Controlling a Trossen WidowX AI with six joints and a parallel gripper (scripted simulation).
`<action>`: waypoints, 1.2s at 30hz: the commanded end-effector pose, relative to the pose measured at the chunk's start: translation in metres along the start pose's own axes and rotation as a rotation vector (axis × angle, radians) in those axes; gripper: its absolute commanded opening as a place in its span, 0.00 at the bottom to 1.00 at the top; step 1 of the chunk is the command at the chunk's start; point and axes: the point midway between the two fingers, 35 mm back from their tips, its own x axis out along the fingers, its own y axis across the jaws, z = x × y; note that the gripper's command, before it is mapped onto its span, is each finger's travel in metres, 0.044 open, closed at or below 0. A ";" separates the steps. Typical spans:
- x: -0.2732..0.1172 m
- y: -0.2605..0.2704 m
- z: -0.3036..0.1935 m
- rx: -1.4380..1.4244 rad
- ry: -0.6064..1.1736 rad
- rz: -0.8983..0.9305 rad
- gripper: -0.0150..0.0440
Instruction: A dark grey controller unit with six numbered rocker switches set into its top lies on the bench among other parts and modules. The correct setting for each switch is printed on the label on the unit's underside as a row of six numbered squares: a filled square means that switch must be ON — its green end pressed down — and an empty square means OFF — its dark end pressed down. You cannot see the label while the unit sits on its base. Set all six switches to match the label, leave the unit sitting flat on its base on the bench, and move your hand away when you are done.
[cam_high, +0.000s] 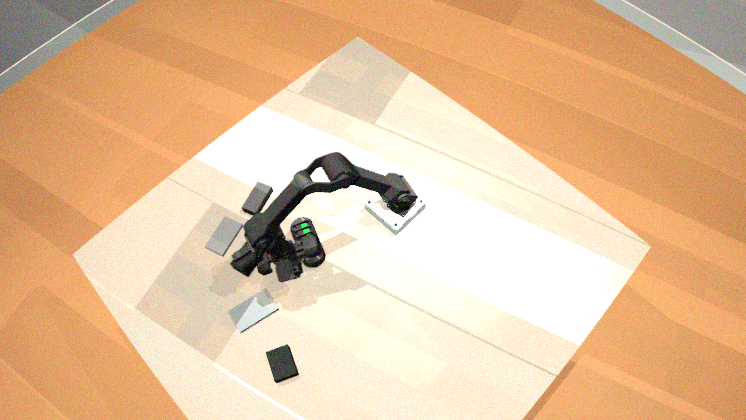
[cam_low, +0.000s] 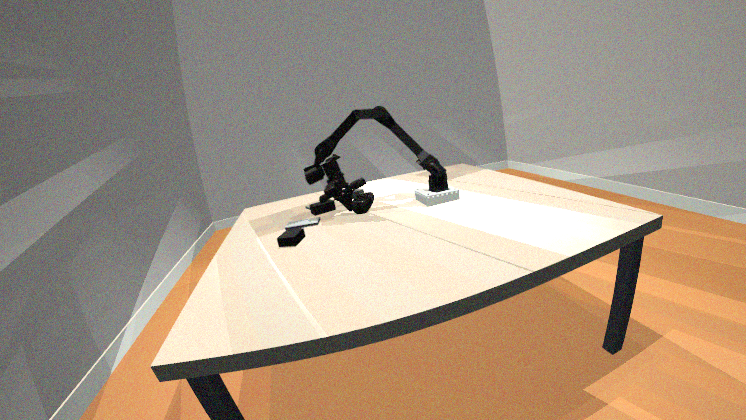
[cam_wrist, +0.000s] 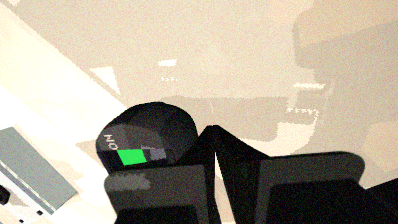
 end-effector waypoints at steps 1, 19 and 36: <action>0.005 0.009 -0.002 0.006 0.005 0.019 0.25; -0.032 -0.006 0.000 0.003 0.001 0.005 0.25; -0.047 0.016 0.006 0.006 0.004 0.019 0.25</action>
